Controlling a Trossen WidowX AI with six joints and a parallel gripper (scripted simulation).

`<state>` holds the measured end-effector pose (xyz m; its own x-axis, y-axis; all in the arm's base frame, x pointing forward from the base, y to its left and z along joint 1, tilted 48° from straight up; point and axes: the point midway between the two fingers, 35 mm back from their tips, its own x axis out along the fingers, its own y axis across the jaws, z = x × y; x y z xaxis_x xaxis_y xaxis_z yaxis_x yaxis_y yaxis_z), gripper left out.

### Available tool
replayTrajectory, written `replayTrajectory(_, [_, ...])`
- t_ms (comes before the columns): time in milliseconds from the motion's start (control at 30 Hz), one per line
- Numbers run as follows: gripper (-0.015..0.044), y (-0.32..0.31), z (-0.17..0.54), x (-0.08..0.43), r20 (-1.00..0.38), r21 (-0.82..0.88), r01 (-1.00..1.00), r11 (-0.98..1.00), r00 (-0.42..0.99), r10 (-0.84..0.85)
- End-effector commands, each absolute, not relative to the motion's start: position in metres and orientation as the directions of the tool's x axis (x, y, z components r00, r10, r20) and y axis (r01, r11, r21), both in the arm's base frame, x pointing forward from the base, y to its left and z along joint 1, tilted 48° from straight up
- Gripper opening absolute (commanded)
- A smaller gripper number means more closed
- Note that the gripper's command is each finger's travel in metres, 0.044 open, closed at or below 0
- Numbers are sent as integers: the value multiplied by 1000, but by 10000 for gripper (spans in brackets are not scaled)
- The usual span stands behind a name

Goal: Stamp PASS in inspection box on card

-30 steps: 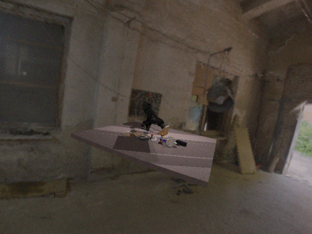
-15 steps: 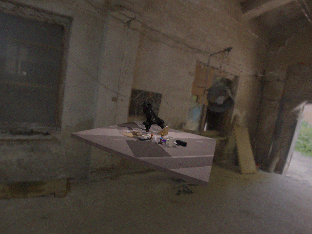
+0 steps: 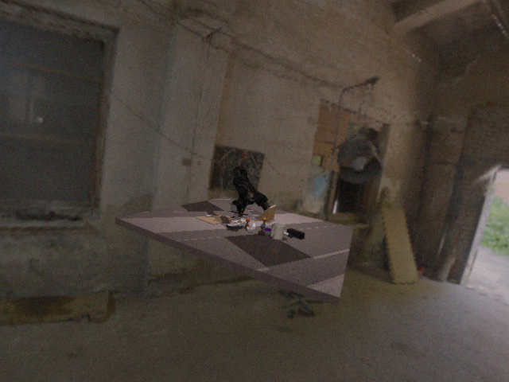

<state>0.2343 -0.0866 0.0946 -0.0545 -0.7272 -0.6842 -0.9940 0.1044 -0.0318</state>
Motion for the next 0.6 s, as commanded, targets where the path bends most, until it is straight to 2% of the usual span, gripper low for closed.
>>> replayTrajectory(0, [0,-89,92,233,-681,-26,-995,101,-56,-730])
replayTrajectory(567, [0,-97,85,232,-680,-27,-995,101,-56,-731])
